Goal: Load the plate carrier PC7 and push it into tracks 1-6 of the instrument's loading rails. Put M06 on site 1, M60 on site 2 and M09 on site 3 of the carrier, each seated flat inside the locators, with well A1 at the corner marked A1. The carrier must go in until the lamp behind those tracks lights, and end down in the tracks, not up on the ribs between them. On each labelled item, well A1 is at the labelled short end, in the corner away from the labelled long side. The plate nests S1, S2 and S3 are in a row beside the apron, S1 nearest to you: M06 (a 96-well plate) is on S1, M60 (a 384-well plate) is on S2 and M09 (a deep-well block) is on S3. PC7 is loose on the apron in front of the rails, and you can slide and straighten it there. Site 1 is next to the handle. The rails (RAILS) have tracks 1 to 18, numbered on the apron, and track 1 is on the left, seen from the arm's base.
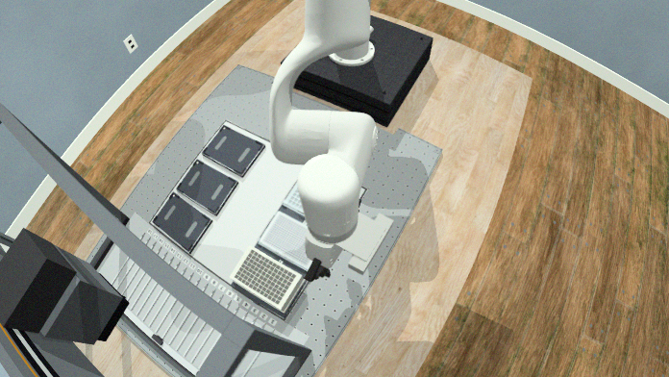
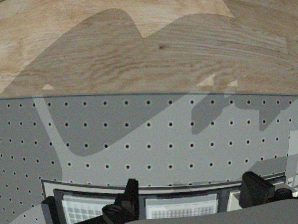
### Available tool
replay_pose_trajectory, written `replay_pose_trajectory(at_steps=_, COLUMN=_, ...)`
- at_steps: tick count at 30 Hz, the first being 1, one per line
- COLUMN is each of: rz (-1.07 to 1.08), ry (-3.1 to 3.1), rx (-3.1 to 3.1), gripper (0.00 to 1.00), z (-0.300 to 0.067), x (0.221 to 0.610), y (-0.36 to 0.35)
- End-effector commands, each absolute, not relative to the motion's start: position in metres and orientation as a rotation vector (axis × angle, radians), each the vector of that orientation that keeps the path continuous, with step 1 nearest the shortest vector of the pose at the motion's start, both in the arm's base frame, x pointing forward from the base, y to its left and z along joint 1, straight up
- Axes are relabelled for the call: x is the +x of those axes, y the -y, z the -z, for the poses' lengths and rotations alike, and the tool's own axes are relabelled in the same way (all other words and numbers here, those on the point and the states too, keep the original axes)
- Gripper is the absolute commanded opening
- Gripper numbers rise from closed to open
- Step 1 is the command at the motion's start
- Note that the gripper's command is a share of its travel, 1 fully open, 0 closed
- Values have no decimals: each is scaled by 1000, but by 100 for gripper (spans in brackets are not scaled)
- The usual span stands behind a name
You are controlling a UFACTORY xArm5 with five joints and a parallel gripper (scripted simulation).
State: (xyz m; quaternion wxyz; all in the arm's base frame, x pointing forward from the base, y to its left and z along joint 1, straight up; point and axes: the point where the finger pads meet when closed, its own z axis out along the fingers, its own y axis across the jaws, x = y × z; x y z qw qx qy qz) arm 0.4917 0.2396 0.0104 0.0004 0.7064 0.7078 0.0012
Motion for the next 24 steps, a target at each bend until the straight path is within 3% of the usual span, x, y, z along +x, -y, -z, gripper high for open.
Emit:
replay_pose_trajectory(at_steps=1, rz=-13, ry=-2225, rx=2221, gripper=100, z=-4, x=493, y=-240)
replay_pose_trajectory(at_steps=24, rz=-13, ry=-2225, rx=2221, gripper=100, z=27, x=493, y=-241)
